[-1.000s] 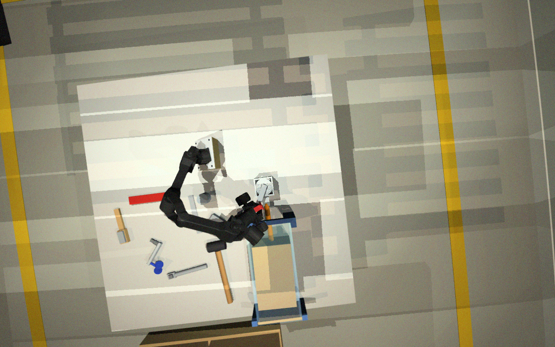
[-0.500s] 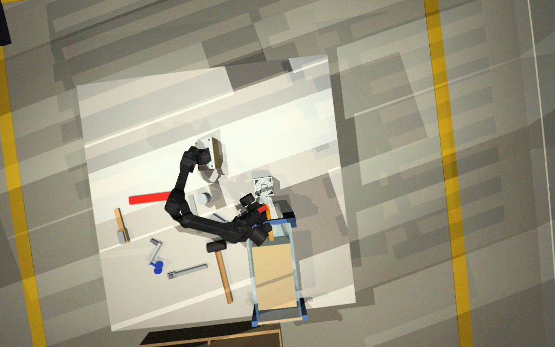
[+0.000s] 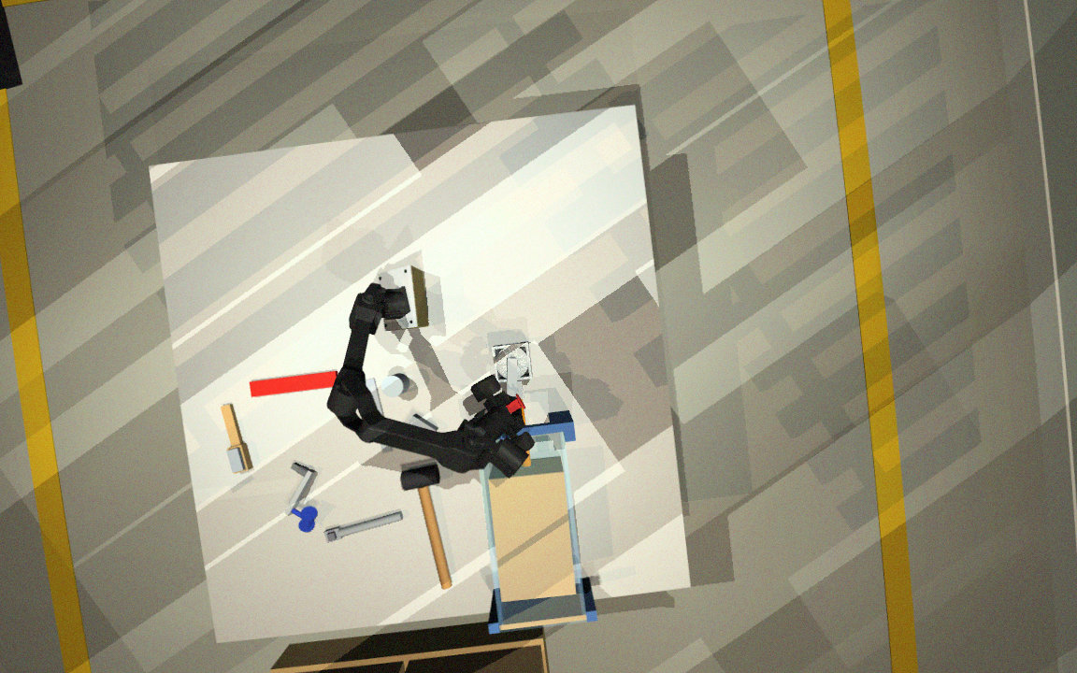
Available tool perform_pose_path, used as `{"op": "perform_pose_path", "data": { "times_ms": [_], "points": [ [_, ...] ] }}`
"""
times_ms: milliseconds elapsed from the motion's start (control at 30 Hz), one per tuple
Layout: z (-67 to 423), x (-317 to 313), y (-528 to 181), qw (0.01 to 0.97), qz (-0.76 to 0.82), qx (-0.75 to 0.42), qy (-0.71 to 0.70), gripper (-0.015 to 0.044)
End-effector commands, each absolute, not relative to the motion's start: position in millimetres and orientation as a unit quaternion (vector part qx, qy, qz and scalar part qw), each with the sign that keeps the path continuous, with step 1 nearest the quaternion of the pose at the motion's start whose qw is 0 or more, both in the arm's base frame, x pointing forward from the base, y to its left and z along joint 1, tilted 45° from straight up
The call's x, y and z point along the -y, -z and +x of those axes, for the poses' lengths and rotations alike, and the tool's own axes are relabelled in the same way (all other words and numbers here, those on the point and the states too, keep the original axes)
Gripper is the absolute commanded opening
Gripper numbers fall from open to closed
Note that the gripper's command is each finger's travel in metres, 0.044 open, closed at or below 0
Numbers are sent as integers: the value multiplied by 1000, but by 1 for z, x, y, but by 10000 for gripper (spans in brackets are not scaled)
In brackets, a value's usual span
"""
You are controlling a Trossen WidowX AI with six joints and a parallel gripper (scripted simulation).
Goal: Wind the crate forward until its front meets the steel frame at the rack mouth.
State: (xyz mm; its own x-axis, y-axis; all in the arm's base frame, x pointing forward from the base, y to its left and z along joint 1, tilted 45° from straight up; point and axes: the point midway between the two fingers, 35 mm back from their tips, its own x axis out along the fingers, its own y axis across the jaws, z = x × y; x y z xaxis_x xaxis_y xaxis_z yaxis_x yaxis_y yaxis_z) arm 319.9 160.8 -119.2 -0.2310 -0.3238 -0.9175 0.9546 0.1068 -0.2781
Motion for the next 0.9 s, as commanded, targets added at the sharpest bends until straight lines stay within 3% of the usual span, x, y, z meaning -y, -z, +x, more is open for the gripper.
{"op": "perform_pose_path", "data": {
  "times_ms": [0,867],
  "points": [
    [323,-172,133,539,315,-515,587,0],
    [320,-195,153,538,316,-516,587,0]
  ]
}}
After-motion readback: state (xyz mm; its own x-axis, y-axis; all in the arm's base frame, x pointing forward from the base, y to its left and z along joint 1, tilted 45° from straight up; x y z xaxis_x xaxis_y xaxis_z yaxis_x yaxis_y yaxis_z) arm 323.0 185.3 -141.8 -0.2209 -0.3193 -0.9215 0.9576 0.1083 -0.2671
